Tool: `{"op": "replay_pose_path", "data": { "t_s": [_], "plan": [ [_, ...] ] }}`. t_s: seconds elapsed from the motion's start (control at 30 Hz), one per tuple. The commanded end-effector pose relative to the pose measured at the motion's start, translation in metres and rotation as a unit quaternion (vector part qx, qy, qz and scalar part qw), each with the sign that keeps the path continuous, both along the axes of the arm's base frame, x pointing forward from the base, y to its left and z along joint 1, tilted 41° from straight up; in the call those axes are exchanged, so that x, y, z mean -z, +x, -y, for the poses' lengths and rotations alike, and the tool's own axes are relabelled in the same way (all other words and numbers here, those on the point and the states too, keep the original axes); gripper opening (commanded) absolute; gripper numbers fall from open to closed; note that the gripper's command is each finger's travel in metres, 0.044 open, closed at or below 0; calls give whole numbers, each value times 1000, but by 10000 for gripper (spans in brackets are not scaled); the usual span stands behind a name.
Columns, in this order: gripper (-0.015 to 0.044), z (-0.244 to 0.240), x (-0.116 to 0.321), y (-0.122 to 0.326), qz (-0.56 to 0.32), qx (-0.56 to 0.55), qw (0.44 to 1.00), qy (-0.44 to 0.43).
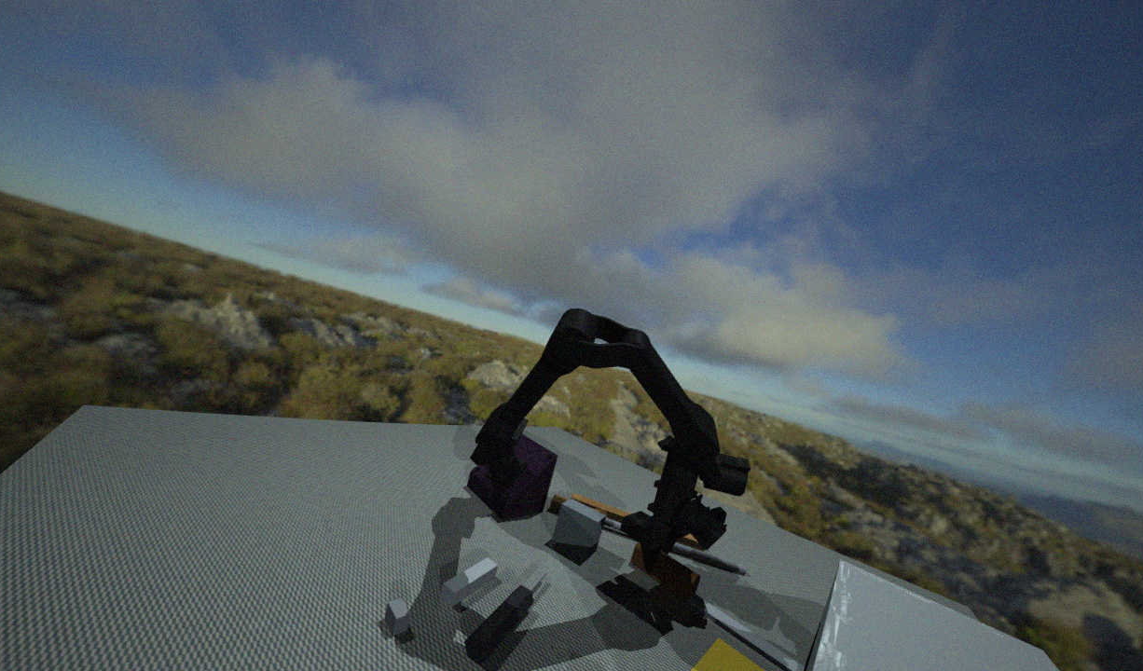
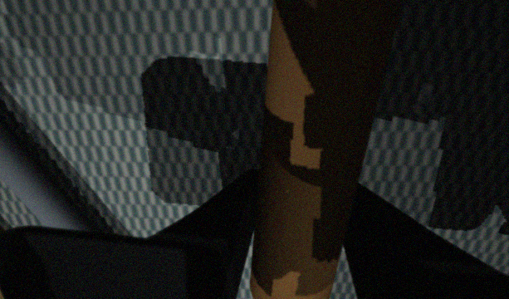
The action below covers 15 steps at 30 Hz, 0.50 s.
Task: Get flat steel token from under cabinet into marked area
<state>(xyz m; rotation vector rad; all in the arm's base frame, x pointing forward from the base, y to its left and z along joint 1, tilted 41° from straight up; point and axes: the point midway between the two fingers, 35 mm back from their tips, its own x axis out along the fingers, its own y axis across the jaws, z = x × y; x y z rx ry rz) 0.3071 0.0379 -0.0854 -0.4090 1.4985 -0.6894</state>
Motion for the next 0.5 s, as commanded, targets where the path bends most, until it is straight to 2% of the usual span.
{"op": "replay_pose_path", "data": {
  "t_s": [0.0, 0.47],
  "plan": [
    [0, 1, 0, 8, 0, 0, 1000, 2],
    [0, 3, -1, 23, 1, 0, 1000, 2]
  ]
}}
